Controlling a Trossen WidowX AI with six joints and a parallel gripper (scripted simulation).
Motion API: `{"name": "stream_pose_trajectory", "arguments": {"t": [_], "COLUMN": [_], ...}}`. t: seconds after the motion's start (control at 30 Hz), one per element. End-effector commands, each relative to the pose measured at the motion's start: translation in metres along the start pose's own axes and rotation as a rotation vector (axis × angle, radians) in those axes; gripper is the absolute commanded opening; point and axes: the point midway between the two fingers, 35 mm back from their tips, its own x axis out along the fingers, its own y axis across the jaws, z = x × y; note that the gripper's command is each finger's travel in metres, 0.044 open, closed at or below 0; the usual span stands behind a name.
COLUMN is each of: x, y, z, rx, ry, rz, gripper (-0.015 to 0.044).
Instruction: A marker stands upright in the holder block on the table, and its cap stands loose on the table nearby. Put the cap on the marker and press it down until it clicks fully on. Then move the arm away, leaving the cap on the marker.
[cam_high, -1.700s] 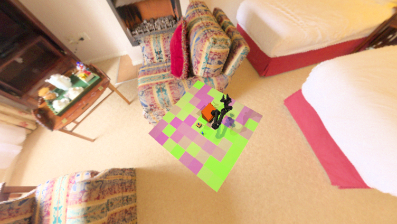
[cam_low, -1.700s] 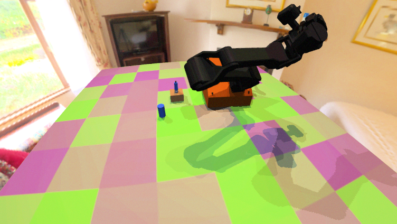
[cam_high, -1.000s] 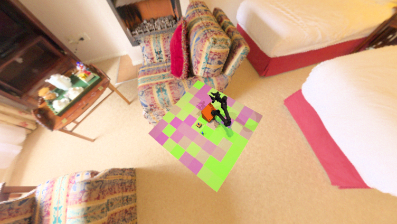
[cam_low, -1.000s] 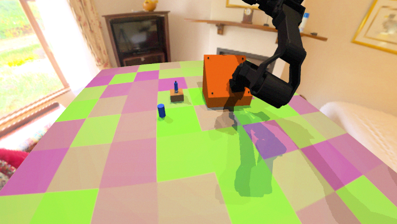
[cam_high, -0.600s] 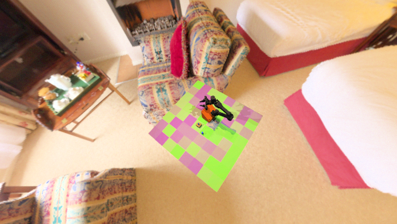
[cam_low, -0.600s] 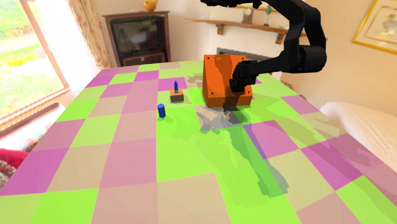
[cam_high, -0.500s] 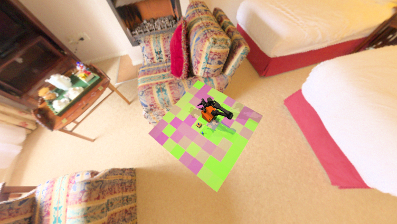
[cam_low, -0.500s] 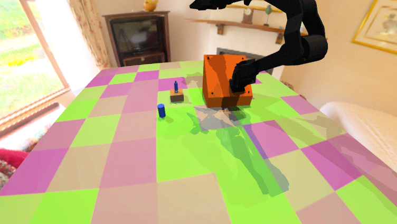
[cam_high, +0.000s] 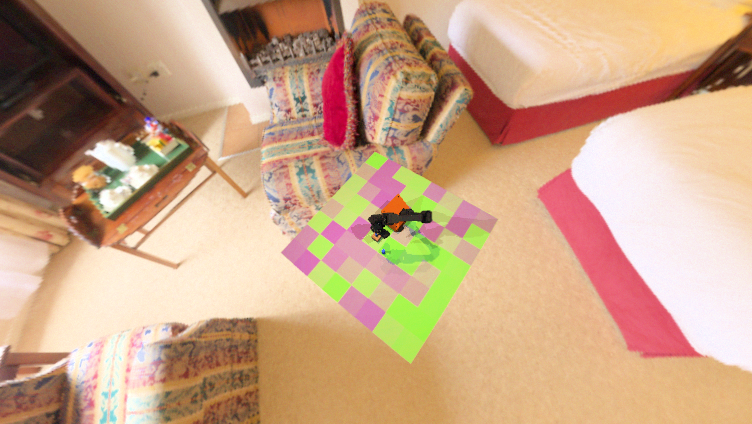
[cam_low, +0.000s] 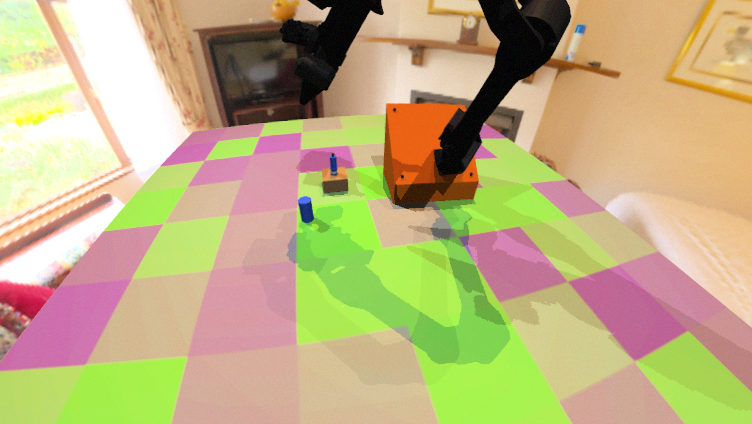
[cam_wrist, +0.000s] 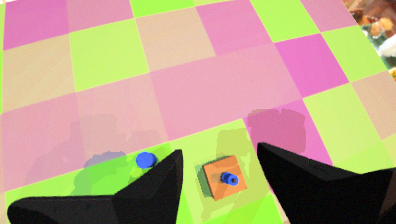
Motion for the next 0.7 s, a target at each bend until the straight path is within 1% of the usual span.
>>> {"name": "stream_pose_trajectory", "arguments": {"t": [0.0, 0.17, 0.23, 0.4, 0.53, 0.67], "x": [0.036, 0.083, 0.093, 0.1, 0.126, 0.128], "y": [0.037, 0.091, 0.104, 0.099, 0.103, 0.103], "z": [-0.007, -0.029, -0.037, -0.034, -0.051, -0.052], "rx": [-0.109, -0.269, -0.308, -0.313, -0.313, -0.313], "ry": [0.176, 0.439, 0.504, 0.512, 0.512, 0.512], "rz": [0.083, 0.188, 0.212, 0.214, 0.216, 0.216], "gripper": [0.0241, 0.0241, 0.0241, 0.0241, 0.0241, 0.0241]}}
